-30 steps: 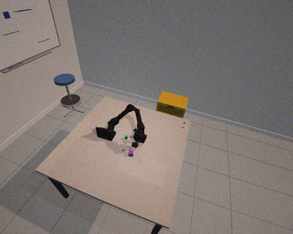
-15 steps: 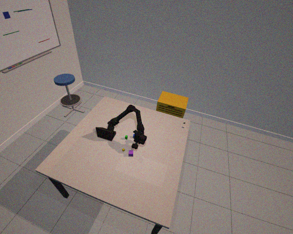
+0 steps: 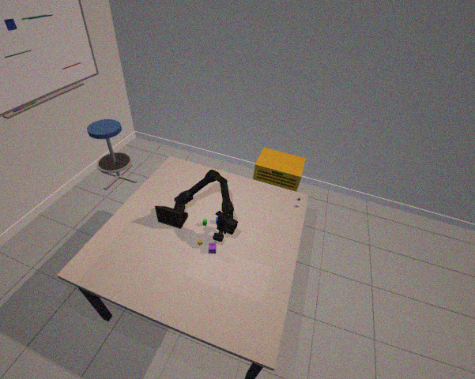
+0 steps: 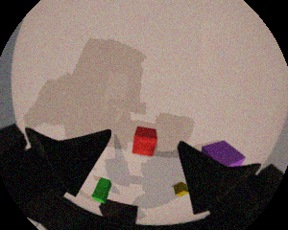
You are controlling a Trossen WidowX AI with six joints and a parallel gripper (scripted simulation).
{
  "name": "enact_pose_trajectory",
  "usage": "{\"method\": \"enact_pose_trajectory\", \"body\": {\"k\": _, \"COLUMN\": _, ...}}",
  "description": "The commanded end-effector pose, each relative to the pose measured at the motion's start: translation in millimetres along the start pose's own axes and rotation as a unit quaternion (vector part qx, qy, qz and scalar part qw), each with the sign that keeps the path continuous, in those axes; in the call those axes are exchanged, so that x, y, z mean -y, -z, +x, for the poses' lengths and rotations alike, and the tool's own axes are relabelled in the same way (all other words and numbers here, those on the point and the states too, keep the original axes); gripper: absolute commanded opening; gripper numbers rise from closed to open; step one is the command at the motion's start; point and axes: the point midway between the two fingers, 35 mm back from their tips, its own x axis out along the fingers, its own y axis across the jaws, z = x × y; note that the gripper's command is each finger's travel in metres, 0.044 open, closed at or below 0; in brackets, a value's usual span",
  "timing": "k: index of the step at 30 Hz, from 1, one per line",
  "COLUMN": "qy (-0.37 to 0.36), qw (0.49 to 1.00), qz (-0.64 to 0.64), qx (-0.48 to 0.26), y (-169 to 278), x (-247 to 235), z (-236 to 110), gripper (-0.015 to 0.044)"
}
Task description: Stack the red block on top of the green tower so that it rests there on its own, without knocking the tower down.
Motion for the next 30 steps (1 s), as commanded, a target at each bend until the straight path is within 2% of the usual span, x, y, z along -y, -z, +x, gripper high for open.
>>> {"method": "enact_pose_trajectory", "body": {"k": 1, "qy": -0.002, "qw": 1.000, "qz": 0.003, "qx": 0.001, "y": 0, "x": -1, "z": 0, "gripper": 0.0361}}
{"method": "enact_pose_trajectory", "body": {"k": 11, "qy": -0.002, "qw": 1.000, "qz": 0.003, "qx": 0.001, "y": 0, "x": -1, "z": 0, "gripper": 0.0099}}
{"method": "enact_pose_trajectory", "body": {"k": 18, "qy": -0.002, "qw": 1.000, "qz": 0.003, "qx": 0.001, "y": 0, "x": -1, "z": 0, "gripper": 0.0052}}
{"method": "enact_pose_trajectory", "body": {"k": 20, "qy": -0.002, "qw": 1.000, "qz": 0.003, "qx": 0.001, "y": 0, "x": 0, "z": -3, "gripper": 0.0000}}
{"method": "enact_pose_trajectory", "body": {"k": 30, "qy": -0.001, "qw": 1.000, "qz": 0.003, "qx": 0.000, "y": 0, "x": 1, "z": -53, "gripper": 0.0000}}
